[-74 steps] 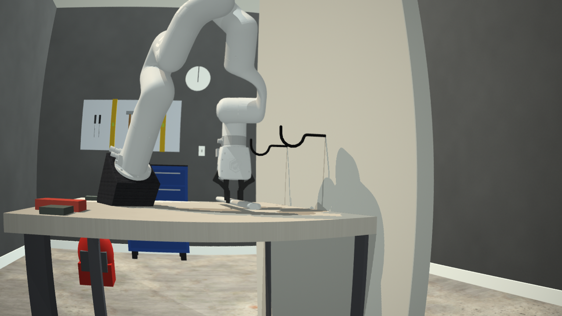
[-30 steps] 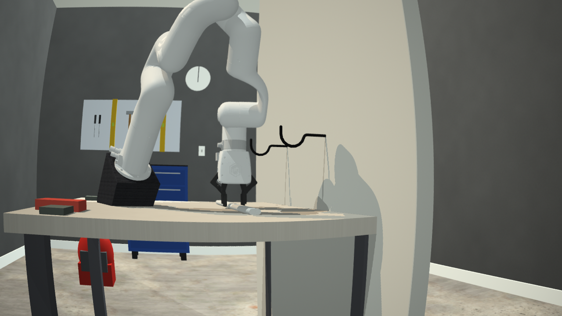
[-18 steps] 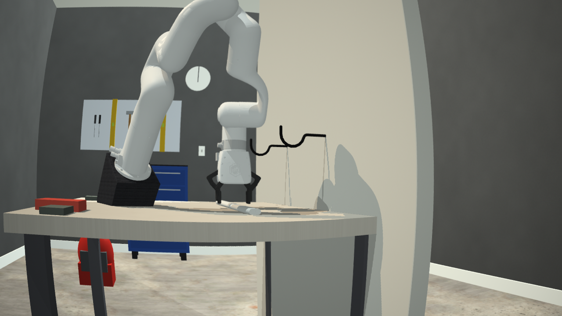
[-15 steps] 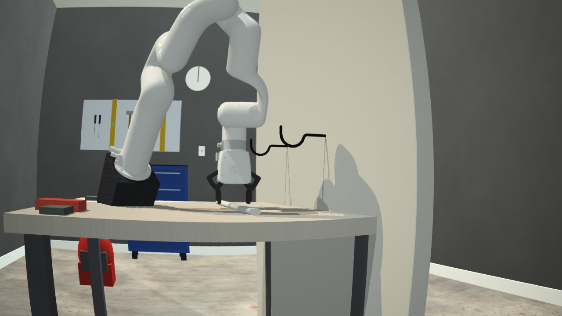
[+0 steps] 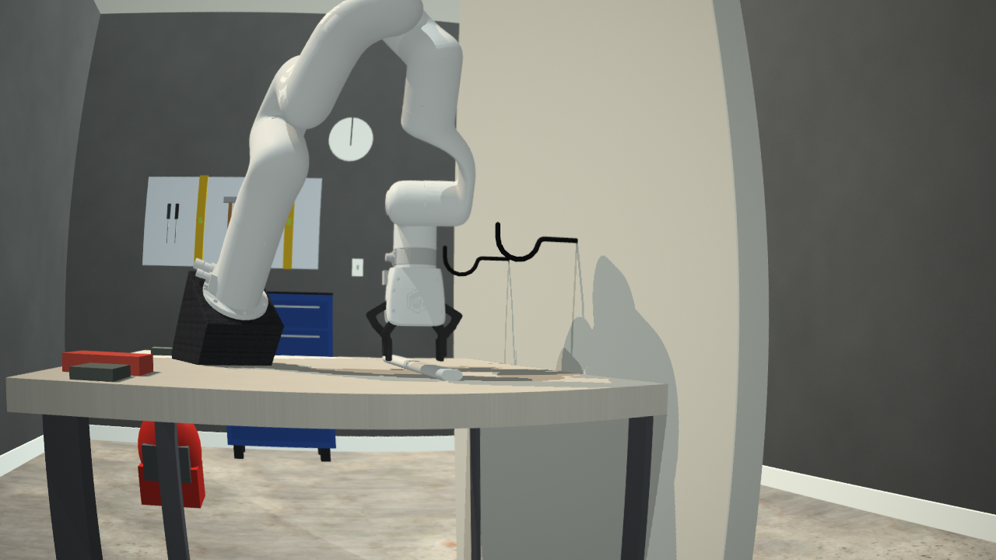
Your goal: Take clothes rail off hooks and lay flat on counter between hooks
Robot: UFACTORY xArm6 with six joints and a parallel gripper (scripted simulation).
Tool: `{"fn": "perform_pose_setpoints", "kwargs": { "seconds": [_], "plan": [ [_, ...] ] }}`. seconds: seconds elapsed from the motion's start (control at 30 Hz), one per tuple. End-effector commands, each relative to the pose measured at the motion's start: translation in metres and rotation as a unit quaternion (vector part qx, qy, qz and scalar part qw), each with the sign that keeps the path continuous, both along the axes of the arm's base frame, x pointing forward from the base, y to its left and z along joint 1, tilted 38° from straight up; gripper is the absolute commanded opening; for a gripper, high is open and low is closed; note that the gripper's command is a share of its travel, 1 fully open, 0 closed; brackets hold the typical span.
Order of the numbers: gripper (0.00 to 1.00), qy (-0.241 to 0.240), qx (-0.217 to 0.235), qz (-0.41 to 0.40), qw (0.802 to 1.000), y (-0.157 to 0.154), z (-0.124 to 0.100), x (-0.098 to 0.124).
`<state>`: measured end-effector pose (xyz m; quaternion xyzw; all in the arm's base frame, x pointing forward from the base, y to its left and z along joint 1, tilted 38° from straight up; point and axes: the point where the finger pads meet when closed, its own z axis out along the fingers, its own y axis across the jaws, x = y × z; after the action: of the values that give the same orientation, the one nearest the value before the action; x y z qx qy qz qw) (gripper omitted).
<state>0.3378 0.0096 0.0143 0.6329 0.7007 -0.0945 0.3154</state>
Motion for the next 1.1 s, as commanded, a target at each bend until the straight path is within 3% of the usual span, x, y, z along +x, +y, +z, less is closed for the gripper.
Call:
{"fn": "perform_pose_setpoints", "kwargs": {
  "seconds": [0.0,1.07],
  "plan": [
    [1.00,-0.001,0.001,0.000,1.000,0.001,0.001,0.001],
    [1.00,-0.001,0.001,0.000,1.000,0.026,0.037,-0.014]
  ]
}}
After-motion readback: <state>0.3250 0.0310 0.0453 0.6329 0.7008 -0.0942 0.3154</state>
